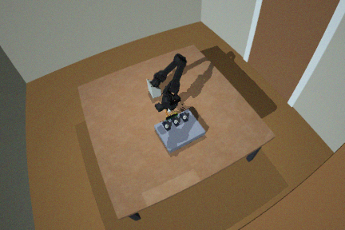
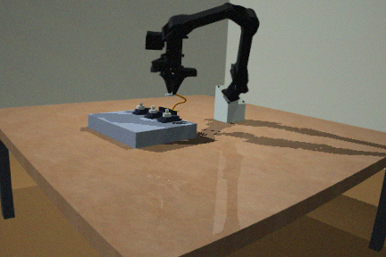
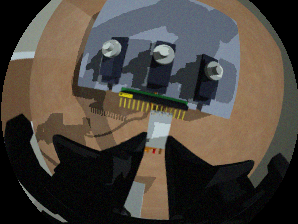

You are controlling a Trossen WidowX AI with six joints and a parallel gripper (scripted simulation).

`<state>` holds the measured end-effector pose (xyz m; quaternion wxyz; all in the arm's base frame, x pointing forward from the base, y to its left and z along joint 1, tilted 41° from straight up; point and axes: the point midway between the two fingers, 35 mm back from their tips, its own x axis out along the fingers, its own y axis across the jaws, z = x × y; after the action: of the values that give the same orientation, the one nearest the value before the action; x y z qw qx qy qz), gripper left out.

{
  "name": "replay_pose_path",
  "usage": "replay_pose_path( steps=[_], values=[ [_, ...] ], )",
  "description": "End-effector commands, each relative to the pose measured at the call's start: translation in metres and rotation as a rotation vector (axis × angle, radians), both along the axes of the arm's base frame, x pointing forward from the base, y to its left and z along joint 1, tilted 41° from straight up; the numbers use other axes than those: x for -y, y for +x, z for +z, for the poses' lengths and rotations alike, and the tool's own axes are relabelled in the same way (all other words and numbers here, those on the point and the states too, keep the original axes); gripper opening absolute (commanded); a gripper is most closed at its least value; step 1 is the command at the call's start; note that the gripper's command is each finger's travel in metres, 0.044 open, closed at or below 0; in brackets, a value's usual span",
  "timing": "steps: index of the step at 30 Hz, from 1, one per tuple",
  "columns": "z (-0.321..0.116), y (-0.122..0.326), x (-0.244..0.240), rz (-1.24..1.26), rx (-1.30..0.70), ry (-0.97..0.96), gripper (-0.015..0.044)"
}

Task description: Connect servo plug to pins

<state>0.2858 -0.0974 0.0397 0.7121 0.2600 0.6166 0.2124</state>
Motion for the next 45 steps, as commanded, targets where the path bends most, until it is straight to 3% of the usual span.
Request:
replay_pose_path(
  steps=[1,16,27,45],
  values=[
    [0.006,-0.010,-0.013,-0.012,-0.009,0.007,0.0000],
    [0.017,-0.051,-0.055,-0.048,-0.040,0.018,0.0000],
    [-0.013,-0.045,-0.079,-0.048,-0.040,0.020,0.0000],
    [-0.008,-0.010,-0.075,-0.048,-0.038,0.020,0.0000]
  ],
)
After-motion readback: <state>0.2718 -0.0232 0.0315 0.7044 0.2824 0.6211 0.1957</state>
